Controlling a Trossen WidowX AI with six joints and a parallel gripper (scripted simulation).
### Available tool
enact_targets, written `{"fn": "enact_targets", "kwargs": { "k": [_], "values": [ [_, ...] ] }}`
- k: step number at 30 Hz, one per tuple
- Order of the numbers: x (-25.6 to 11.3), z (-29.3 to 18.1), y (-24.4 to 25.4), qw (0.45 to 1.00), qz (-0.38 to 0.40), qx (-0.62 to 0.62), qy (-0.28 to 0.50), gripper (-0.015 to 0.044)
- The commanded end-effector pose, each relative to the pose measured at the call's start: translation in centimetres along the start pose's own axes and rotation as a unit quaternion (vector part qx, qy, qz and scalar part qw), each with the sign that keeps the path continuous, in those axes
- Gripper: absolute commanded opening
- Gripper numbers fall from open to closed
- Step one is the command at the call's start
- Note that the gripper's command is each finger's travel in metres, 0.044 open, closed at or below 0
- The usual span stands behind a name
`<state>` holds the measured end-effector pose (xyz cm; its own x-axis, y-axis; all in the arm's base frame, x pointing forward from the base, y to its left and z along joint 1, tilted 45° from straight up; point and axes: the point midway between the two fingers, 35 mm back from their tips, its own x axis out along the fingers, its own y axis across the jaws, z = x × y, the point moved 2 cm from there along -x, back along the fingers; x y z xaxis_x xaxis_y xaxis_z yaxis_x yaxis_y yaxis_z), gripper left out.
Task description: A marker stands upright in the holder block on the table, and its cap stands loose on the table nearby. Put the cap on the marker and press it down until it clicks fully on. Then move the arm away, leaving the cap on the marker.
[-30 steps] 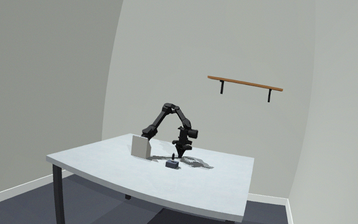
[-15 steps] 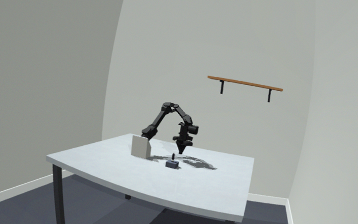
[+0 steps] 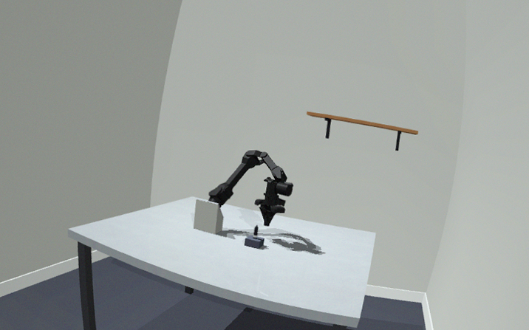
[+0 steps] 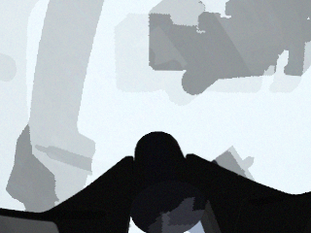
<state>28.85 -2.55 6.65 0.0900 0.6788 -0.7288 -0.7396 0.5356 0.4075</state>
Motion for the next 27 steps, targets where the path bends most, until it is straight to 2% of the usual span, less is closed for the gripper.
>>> {"fn": "enact_targets", "kwargs": {
  "k": [1, 27],
  "values": [
    [-0.8, -1.1, -1.3, 1.000, -0.005, -0.001, 0.003, 0.0000],
    [-4.0, -9.7, -6.8, 1.000, 0.003, -0.006, -0.003, 0.0000]
  ]
}}
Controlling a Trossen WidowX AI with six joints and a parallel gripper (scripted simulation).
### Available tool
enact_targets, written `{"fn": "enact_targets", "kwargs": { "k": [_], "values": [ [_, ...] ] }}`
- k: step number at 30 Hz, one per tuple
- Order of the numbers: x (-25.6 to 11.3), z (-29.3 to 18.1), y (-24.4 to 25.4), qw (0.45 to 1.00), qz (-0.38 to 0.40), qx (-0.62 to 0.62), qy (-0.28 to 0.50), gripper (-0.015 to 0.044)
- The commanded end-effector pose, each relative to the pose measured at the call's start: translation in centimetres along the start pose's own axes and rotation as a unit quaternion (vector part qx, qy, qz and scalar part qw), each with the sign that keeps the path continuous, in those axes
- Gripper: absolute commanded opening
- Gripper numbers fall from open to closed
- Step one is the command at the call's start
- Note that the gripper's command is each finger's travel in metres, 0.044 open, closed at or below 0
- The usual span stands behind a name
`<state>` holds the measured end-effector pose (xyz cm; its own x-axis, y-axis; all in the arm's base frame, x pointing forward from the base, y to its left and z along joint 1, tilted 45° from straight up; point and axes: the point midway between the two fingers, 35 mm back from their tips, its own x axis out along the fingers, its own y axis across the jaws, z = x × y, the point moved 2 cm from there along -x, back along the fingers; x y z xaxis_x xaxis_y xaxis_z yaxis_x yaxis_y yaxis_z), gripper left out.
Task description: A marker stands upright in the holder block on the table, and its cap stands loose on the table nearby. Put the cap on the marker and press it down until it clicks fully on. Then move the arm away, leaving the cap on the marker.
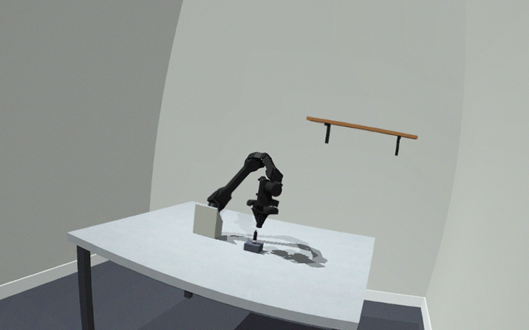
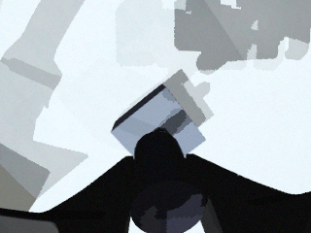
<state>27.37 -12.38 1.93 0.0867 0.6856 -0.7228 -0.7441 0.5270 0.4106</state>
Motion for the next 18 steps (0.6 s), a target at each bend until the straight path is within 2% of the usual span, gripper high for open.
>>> {"fn": "enact_targets", "kwargs": {
  "k": [1, 18],
  "values": [
    [-0.7, -1.6, -0.8, 1.000, 0.000, -0.004, -0.001, 0.0000],
    [0.4, -2.1, -1.0, 1.000, 0.001, -0.004, -0.003, 0.0000]
  ]
}}
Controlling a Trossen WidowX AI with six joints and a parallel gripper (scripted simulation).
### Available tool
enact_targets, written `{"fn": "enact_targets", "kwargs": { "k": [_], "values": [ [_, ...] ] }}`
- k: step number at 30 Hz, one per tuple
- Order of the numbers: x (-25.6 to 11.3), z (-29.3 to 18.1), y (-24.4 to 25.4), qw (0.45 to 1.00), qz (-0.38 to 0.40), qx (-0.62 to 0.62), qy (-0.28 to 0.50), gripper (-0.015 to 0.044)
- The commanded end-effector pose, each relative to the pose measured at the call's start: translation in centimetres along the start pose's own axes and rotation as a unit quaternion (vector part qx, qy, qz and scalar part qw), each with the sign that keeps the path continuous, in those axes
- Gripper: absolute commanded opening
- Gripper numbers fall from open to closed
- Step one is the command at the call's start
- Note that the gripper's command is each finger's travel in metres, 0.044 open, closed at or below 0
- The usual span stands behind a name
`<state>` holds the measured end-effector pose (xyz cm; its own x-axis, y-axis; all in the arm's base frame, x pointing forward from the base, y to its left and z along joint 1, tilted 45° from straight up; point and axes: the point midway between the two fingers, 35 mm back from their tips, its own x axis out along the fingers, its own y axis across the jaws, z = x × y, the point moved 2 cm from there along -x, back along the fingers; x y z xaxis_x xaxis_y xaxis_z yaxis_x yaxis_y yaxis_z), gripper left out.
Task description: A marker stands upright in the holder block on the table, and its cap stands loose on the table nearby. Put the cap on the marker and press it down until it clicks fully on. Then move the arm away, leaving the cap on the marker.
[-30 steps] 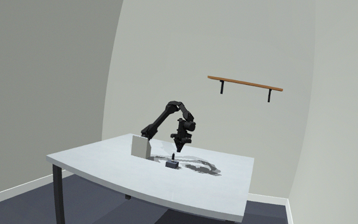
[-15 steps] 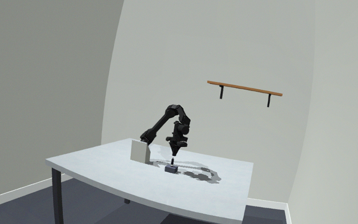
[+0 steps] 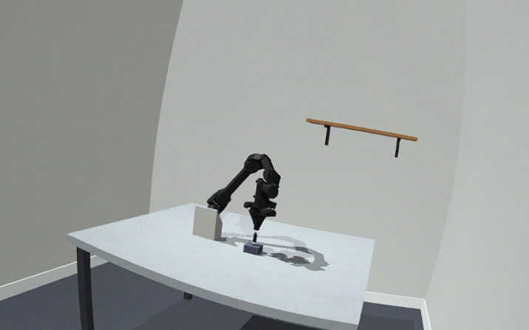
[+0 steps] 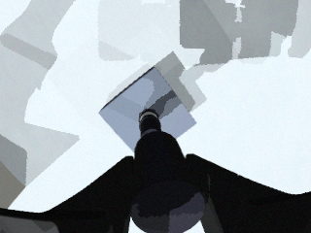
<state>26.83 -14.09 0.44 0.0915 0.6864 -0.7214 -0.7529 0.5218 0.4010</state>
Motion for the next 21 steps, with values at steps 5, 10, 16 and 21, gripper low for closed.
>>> {"fn": "enact_targets", "kwargs": {
  "k": [5, 10, 16, 21],
  "values": [
    [1.4, 0.0, 0.0, 1.000, 0.002, 0.002, -0.001, 0.0000],
    [2.2, 0.0, 0.0, 1.000, 0.002, 0.002, -0.001, 0.0000],
    [3.2, 0.0, 0.0, 1.000, 0.002, 0.002, -0.001, 0.0000],
    [4.0, -0.1, 0.1, 1.000, 0.002, 0.002, -0.001, 0.0000]
  ]
}}
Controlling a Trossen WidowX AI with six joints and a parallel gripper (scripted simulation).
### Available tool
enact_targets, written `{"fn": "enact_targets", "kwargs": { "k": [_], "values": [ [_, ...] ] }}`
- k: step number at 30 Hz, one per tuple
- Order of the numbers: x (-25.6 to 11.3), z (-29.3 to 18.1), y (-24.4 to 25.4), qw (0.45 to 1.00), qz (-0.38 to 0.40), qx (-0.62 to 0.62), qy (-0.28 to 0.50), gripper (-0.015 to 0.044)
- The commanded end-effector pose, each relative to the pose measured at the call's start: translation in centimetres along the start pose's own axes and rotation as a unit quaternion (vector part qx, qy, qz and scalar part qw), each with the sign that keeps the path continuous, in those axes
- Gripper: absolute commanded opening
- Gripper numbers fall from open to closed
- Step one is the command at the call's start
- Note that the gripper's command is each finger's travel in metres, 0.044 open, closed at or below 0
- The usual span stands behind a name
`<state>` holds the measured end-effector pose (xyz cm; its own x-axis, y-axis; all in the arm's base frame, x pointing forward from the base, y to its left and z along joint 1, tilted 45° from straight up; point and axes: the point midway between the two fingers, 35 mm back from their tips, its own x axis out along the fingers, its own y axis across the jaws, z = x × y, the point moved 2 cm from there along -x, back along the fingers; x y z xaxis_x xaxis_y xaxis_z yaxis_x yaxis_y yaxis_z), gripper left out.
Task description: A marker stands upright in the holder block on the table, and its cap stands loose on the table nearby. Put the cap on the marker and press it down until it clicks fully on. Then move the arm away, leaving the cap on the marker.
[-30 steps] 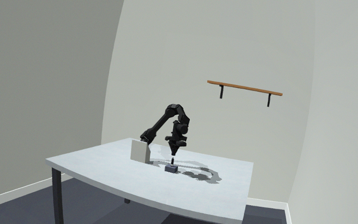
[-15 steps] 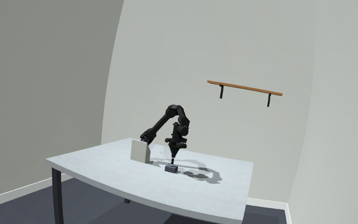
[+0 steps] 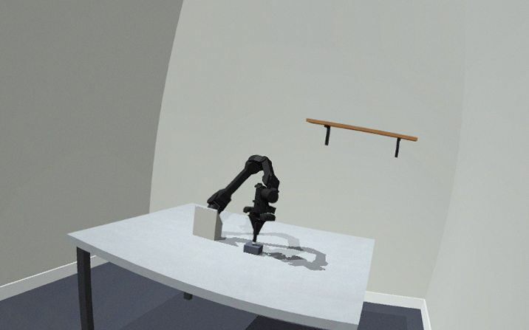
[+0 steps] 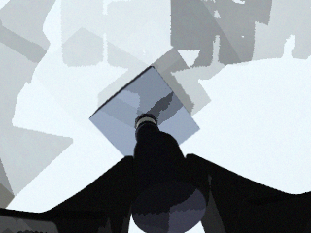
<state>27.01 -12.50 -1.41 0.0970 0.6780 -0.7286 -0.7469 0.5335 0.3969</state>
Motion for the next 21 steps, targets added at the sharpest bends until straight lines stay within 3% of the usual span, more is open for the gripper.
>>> {"fn": "enact_targets", "kwargs": {
  "k": [1, 21],
  "values": [
    [1.7, 0.1, 0.2, 1.000, 0.008, -0.001, -0.003, 0.0000],
    [4.6, -0.1, 0.4, 1.000, 0.008, -0.002, -0.004, 0.0000]
  ]
}}
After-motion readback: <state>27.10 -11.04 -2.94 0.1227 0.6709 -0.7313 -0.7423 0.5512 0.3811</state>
